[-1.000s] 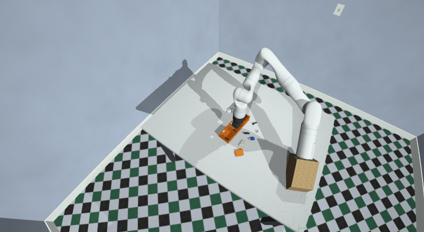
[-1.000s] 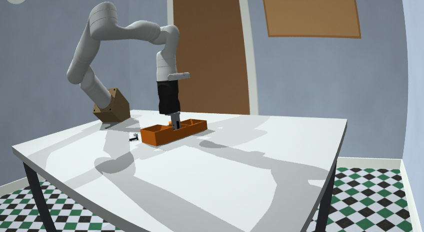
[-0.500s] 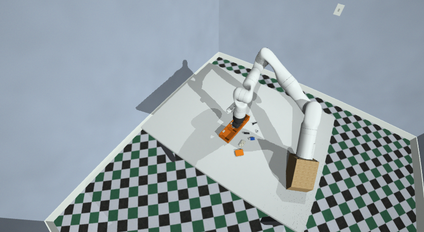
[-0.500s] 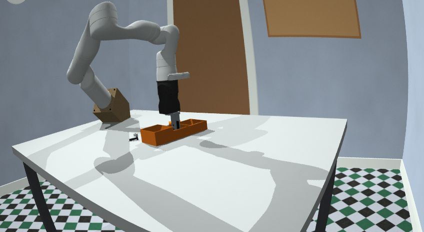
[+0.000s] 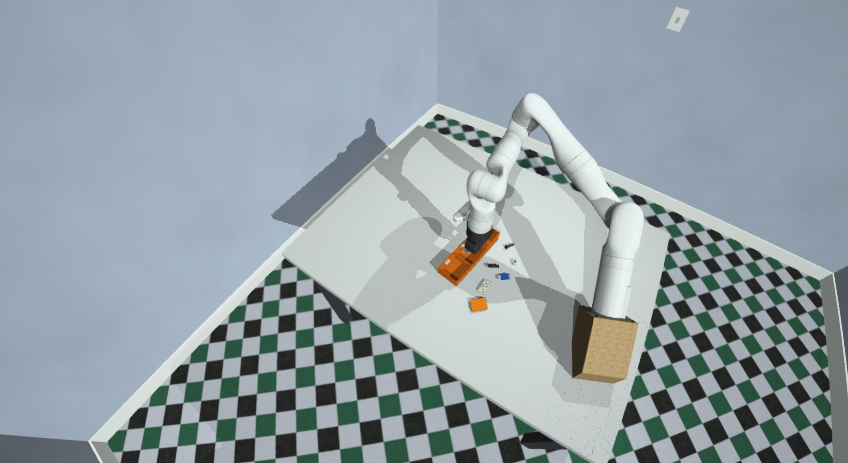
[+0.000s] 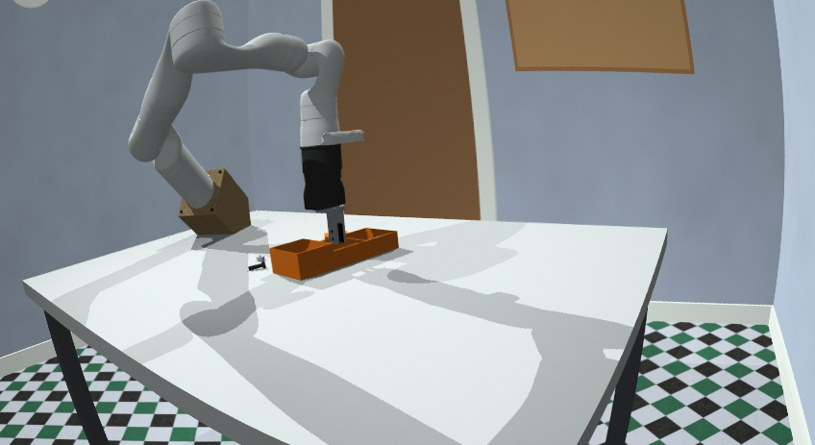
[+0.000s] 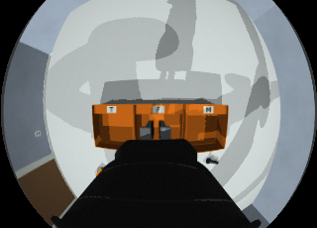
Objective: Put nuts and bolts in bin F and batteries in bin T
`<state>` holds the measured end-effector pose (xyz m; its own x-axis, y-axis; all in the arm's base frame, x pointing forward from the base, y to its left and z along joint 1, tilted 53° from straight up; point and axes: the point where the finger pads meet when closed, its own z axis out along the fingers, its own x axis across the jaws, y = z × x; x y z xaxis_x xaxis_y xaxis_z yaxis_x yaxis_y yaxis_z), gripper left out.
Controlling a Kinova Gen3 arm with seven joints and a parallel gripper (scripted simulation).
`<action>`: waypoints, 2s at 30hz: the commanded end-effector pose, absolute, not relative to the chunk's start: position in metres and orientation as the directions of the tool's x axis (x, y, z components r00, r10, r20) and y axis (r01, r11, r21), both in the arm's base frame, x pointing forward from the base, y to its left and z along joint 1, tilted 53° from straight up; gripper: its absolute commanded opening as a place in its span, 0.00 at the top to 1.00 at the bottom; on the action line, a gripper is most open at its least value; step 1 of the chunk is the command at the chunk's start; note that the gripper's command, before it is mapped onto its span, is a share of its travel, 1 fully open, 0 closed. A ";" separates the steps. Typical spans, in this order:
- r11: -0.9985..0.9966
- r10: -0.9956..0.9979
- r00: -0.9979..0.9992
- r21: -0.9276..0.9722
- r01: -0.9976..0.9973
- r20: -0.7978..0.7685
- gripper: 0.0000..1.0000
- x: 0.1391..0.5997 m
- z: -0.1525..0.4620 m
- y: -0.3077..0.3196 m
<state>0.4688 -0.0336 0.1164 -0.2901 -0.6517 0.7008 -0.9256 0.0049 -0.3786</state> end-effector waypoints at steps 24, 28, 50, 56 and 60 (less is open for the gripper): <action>0.001 -0.655 -0.290 -0.382 -0.924 0.698 0.69 0.466 0.129 0.013; 0.001 -0.655 -0.290 -0.382 -0.924 0.698 0.69 0.471 0.119 0.023; 0.001 -0.655 -0.290 -0.382 -0.924 0.698 0.69 0.488 0.080 0.049; 0.001 -0.655 -0.290 -0.382 -0.924 0.698 0.69 0.492 0.070 0.037; 0.001 -0.655 -0.290 -0.382 -0.924 0.698 0.69 0.495 0.064 0.029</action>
<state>0.4951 0.0344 0.0677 -0.2903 -0.6576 0.6952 -0.9221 -0.0021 -0.3870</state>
